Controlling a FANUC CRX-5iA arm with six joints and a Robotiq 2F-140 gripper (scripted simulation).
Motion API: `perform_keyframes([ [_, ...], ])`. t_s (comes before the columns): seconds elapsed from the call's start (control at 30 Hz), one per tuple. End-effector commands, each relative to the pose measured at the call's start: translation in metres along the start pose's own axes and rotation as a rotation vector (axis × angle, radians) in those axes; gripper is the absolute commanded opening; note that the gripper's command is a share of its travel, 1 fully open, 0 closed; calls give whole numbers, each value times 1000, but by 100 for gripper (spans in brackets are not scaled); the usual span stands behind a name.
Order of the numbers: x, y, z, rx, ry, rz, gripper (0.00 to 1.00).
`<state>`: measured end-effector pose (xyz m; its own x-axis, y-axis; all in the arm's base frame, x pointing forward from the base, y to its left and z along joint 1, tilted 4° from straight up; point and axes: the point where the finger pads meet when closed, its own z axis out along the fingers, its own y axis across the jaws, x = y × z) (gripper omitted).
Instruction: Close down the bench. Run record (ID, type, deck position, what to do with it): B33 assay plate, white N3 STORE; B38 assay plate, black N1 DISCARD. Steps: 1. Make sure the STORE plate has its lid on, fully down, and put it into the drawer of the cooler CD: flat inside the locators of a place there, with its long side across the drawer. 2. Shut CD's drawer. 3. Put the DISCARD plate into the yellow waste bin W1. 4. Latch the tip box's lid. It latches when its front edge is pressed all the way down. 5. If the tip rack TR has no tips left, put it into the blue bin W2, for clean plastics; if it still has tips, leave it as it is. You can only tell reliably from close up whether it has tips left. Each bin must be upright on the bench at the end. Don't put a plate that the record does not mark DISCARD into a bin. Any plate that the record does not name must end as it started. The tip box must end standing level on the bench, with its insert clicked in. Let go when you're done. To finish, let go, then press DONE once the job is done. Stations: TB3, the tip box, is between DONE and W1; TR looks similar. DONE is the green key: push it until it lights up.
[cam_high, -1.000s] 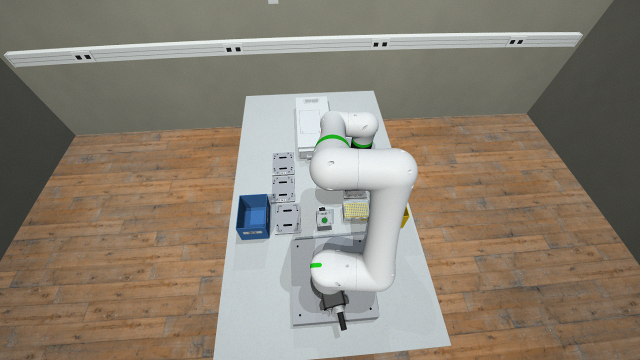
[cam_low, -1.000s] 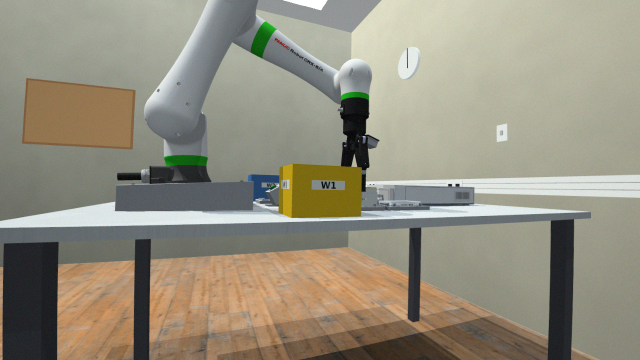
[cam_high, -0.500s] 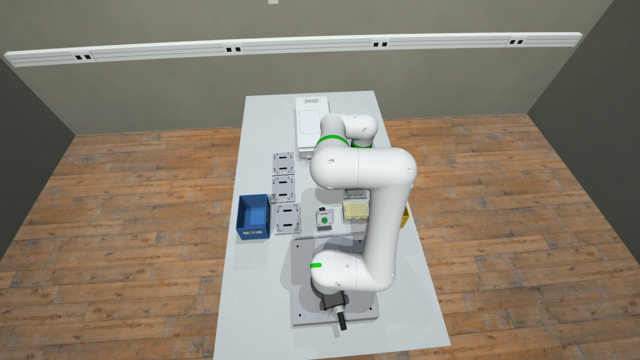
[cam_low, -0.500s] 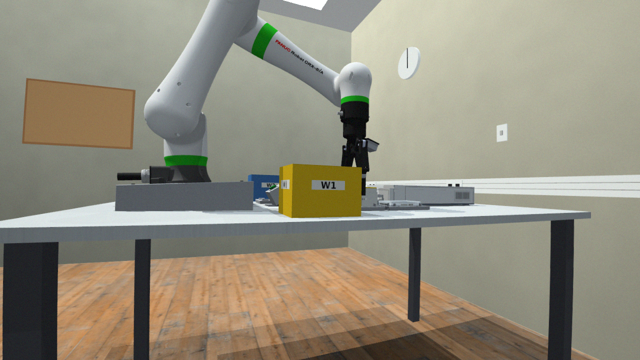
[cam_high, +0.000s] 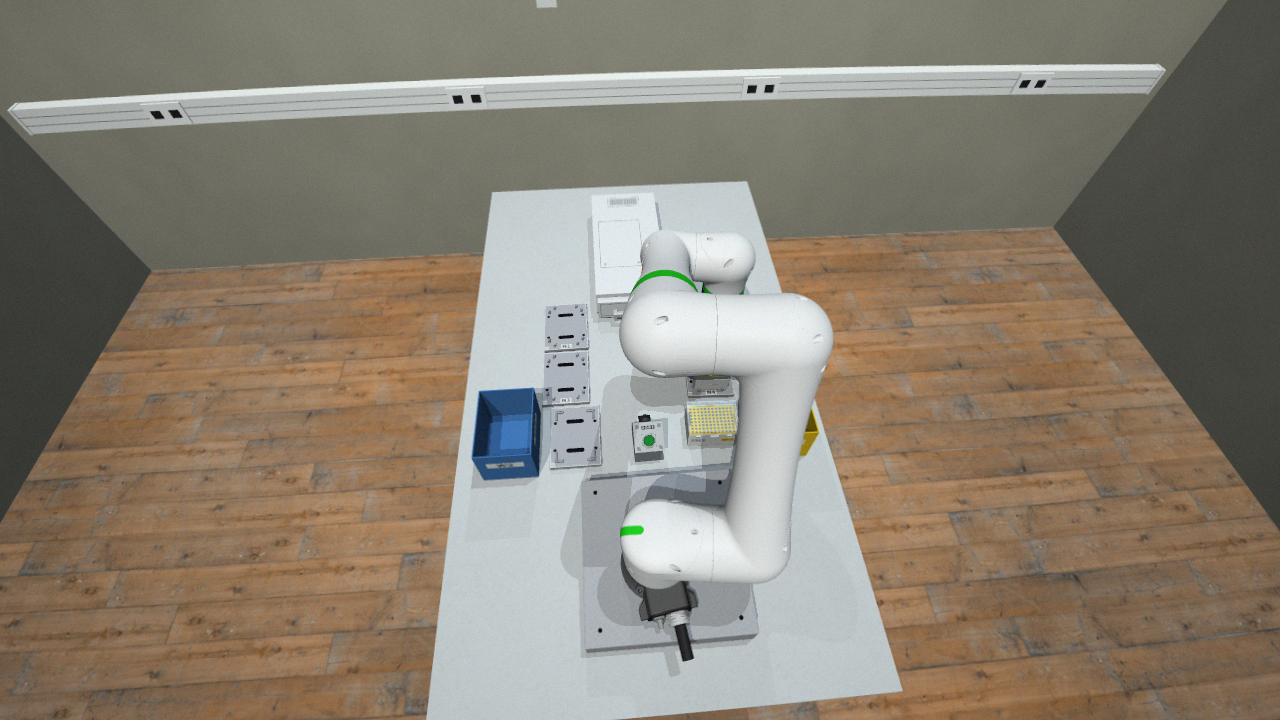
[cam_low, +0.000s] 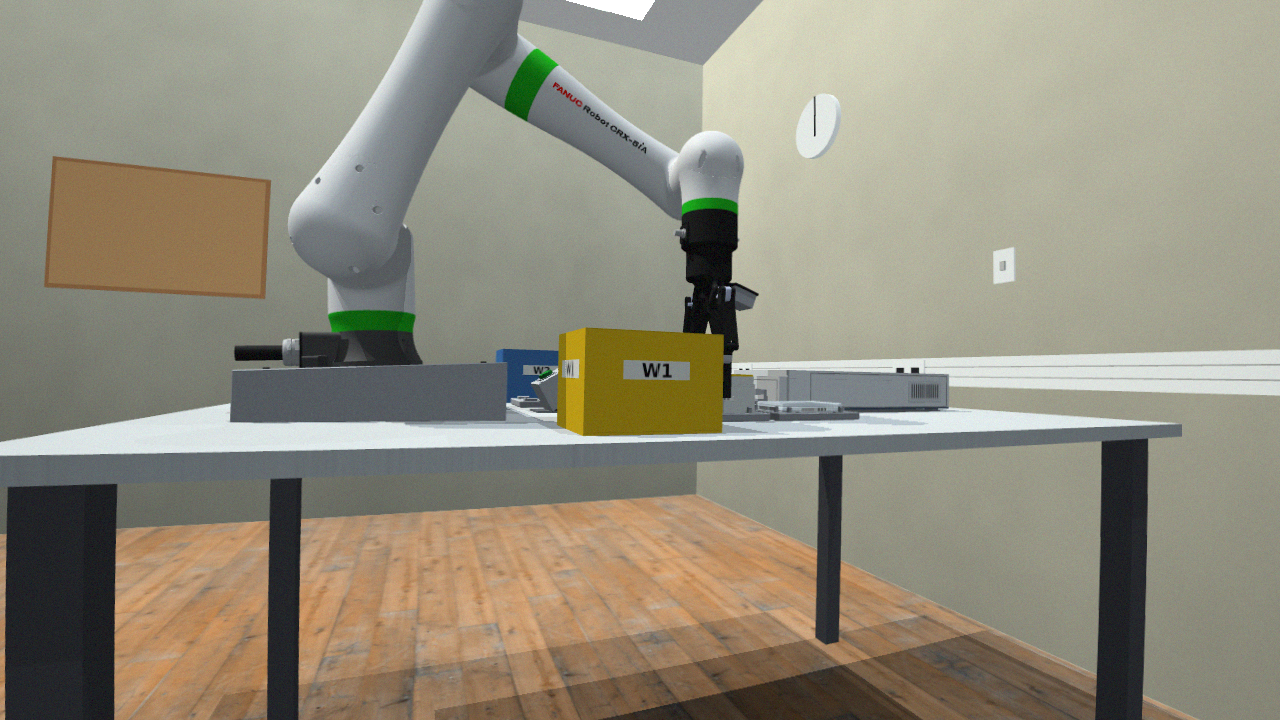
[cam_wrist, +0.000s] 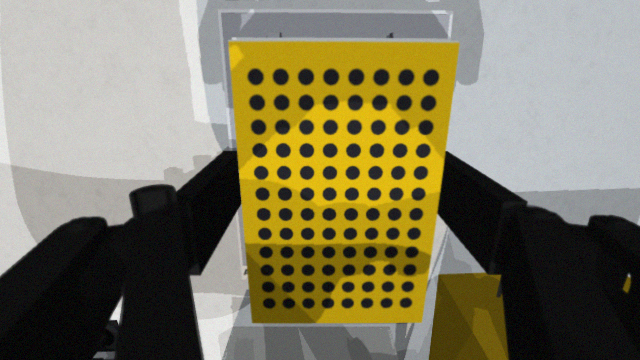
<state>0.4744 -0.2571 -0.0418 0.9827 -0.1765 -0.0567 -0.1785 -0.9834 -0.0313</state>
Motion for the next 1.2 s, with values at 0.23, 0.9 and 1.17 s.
perform_keyframes([
  [0.23, 1, 0, -1, -1, 2, 0, 67],
  [0.9, 1, 0, -2, -1, 2, 0, 59],
  [1.17, 1, 0, -3, -1, 2, 0, 10],
])
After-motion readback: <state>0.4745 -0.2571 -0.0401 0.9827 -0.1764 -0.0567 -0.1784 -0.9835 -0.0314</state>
